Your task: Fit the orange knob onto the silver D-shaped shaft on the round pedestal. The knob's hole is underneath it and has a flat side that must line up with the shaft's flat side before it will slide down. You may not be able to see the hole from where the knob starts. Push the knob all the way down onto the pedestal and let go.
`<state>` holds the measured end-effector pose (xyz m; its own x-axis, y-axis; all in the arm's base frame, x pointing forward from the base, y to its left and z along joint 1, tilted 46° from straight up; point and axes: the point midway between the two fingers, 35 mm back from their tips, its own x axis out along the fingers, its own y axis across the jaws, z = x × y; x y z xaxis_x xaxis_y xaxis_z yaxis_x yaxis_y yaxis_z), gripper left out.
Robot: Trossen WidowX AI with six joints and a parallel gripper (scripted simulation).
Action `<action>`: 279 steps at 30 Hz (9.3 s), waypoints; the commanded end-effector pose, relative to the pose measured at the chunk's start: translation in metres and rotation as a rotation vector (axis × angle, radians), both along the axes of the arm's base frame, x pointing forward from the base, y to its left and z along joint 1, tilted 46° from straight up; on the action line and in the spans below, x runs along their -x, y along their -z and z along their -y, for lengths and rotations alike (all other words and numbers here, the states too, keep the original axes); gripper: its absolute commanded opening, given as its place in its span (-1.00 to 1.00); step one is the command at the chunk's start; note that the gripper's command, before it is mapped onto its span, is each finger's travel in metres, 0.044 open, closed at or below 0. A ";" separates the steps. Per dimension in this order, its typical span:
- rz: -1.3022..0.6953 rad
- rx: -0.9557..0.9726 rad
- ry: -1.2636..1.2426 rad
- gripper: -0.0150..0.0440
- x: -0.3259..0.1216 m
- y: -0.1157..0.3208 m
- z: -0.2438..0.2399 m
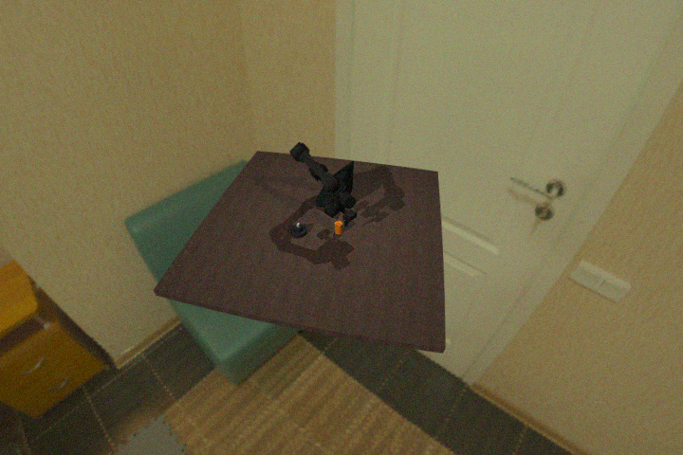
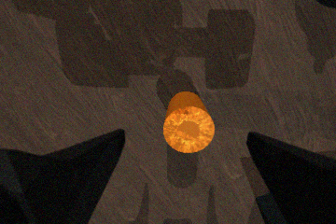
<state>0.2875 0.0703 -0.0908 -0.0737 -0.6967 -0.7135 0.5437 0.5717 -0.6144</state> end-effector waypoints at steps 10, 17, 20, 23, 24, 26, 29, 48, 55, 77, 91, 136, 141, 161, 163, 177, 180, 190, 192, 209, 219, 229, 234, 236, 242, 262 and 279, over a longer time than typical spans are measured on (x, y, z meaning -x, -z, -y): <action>-0.008 0.006 -0.002 1.00 0.002 0.017 0.018; -0.007 0.007 -0.002 1.00 0.003 0.024 0.026; -0.007 0.007 -0.002 1.00 0.004 0.028 0.029; -0.007 0.008 -0.002 1.00 0.005 0.031 0.033; -0.007 0.008 -0.002 1.00 0.005 0.032 0.034; -0.007 0.008 -0.002 1.00 0.005 0.034 0.036; -0.008 0.009 -0.002 1.00 0.006 0.037 0.040; -0.008 0.010 -0.001 0.00 0.008 0.043 0.046; -0.008 0.010 -0.001 -0.36 0.007 0.043 0.046; -0.010 0.003 0.004 -0.49 -0.003 0.004 0.002; -0.009 0.002 0.001 -0.49 -0.007 -0.027 -0.030; -0.013 -0.022 0.005 -0.49 -0.033 -0.094 0.011; -0.012 -0.024 0.002 -0.49 -0.037 -0.101 0.024; -0.008 -0.011 -0.004 -0.49 -0.047 -0.130 0.079; -0.007 -0.009 -0.004 -0.49 -0.047 -0.133 0.084; -0.009 0.013 -0.003 -0.49 -0.046 -0.154 0.124; -0.009 0.018 -0.001 -0.49 -0.045 -0.158 0.131; -0.007 0.019 0.001 -0.49 -0.044 -0.148 0.140; -0.006 0.019 0.002 -0.49 -0.043 -0.143 0.146; 0.000 0.020 0.008 -0.49 -0.043 -0.141 0.149; 0.000 0.020 0.008 -0.49 -0.042 -0.144 0.148; -0.147 0.004 -0.140 -0.49 -0.044 -0.146 0.146; -0.147 0.004 -0.140 -0.49 -0.046 -0.144 0.146; -0.147 0.004 -0.140 -0.49 -0.046 -0.143 0.146; -0.147 0.004 -0.140 -0.49 -0.046 -0.140 0.149; -0.208 -0.003 -0.201 -0.49 -0.043 -0.145 0.147; -0.295 -0.012 -0.288 -0.49 -0.042 -0.141 0.147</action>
